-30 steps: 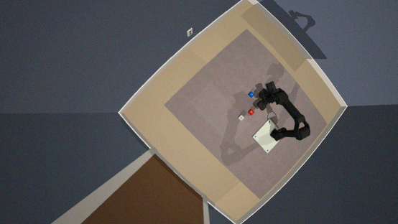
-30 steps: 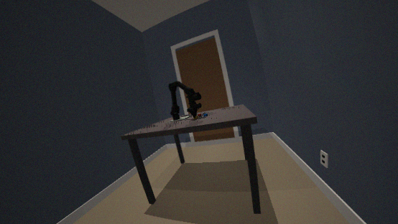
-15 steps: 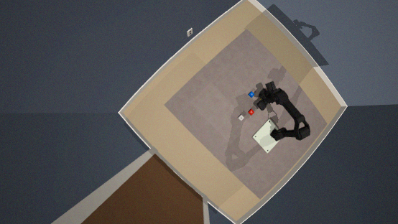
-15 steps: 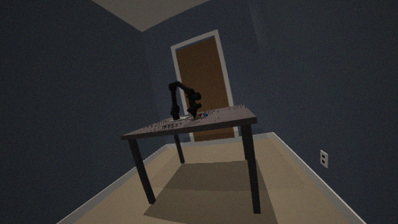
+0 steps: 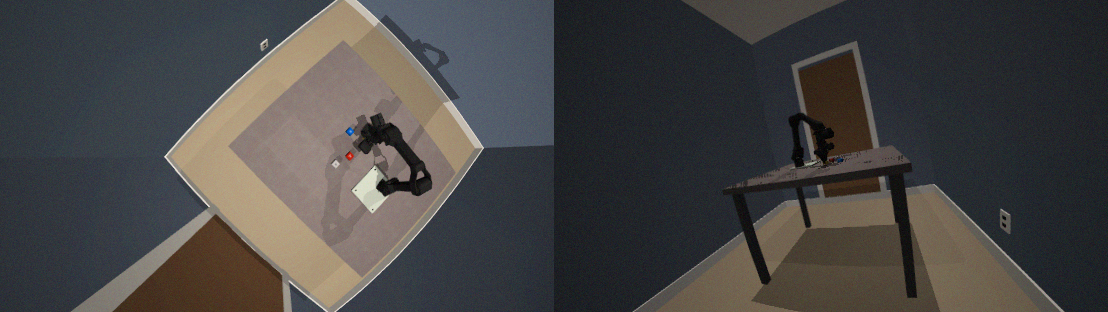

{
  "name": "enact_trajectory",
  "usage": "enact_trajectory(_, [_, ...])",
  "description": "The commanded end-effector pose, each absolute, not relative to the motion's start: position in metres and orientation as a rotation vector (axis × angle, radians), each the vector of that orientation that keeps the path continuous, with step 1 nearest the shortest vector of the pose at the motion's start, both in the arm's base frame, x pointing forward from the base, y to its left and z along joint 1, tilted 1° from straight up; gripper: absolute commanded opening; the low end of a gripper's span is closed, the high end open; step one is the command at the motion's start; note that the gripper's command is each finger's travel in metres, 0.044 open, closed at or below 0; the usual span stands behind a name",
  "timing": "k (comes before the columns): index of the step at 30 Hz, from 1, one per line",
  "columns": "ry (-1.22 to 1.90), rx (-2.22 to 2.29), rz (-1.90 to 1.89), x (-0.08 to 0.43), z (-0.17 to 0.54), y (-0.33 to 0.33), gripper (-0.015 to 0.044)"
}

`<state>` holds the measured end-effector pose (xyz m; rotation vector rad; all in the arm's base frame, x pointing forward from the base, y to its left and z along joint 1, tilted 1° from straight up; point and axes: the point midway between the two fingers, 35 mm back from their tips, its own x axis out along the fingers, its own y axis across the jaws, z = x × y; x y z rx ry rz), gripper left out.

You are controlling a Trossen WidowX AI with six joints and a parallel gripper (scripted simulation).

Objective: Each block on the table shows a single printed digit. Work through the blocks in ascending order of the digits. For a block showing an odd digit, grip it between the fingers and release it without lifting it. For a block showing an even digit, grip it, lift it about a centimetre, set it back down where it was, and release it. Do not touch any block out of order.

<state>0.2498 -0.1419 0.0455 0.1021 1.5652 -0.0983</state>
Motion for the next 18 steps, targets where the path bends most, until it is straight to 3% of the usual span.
enact_trajectory(1, [1.556, 0.093, -0.1, 0.2513, 0.0522, -0.1432, 0.012])
enact_trajectory(18, [1.556, 0.093, -0.1, 0.2514, 0.047, -0.1433, 0.012])
